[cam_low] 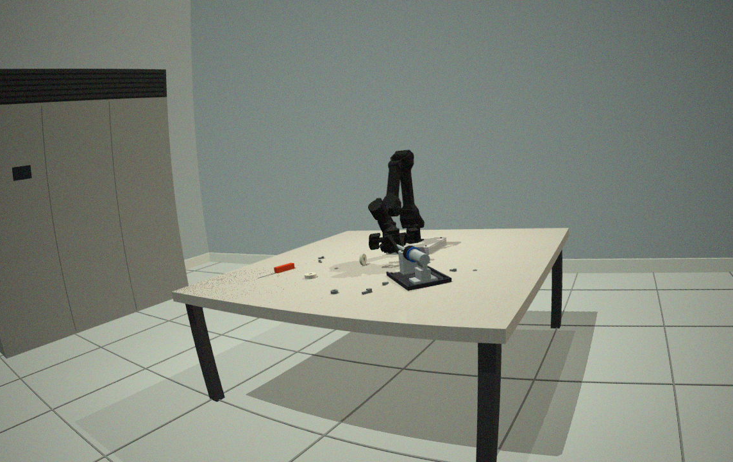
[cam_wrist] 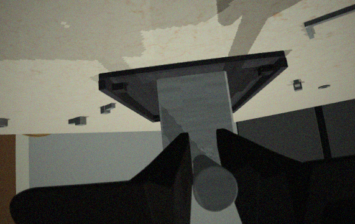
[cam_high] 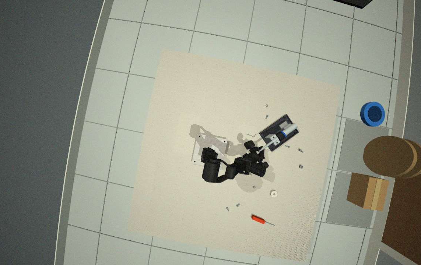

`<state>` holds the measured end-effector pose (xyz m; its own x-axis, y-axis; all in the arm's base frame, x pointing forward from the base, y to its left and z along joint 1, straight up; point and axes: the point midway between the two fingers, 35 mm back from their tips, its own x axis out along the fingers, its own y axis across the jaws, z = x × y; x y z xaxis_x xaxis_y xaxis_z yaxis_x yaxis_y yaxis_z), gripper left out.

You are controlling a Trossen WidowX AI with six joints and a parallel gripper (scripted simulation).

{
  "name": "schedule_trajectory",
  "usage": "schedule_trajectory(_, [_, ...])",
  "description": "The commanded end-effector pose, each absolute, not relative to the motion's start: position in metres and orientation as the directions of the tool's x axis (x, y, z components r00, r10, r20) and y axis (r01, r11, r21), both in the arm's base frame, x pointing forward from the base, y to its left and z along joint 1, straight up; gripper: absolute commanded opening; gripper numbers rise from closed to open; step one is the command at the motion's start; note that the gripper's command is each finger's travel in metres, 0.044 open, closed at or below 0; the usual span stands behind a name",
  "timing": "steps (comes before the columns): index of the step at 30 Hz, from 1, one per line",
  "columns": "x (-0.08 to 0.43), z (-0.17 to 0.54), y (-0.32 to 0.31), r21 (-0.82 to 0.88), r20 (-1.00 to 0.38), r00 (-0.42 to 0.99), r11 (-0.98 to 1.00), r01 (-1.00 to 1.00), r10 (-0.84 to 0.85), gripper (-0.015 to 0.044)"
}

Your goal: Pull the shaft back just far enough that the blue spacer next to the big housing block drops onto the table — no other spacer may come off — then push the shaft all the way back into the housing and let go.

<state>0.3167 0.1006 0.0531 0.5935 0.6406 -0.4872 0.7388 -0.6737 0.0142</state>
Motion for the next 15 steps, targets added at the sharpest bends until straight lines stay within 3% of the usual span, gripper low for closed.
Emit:
schedule_trajectory(1, [0.3158,0.0530,0.1001,0.015,-0.487,0.593,-0.672,0.740,0.641,0.0000])
schedule_trajectory(15, [0.3147,0.0529,0.0988,0.015,-0.487,0.593,-0.672,0.740,0.641,0.0000])
